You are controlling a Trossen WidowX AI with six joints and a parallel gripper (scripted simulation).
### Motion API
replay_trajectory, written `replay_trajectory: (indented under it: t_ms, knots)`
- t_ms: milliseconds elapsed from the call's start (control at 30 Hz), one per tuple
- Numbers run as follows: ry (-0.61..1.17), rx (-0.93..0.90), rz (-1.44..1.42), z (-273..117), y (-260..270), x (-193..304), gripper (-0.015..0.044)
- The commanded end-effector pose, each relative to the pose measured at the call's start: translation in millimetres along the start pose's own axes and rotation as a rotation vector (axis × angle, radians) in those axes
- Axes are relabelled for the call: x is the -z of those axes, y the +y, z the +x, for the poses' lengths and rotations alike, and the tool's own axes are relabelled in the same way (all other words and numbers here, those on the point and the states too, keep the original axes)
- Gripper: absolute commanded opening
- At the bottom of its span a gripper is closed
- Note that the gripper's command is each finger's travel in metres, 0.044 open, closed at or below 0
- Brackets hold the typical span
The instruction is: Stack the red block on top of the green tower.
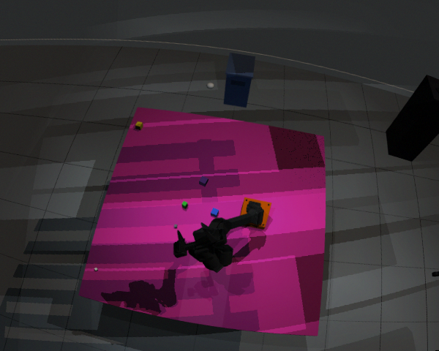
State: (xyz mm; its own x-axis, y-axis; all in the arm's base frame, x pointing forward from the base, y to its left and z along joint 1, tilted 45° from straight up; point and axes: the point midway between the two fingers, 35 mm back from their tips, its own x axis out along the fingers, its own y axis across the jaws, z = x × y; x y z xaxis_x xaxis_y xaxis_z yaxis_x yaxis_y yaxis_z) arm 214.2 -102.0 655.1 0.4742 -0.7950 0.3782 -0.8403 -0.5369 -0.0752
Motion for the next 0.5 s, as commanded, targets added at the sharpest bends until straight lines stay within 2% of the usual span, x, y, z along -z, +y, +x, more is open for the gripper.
replay_trajectory:
  t_ms: [0, 33, 300, 467]
  knots:
    - [0.002, 0.002, 0.008, -1, 0, 1, 0.0426]
    - [0.008, 0.009, 0.032, -2, 0, 3, 0.044]
    - [0.084, 0.119, 0.41, -33, 20, 40, 0.044]
    - [0.117, 0.192, 0.48, -47, 33, 52, 0.044]
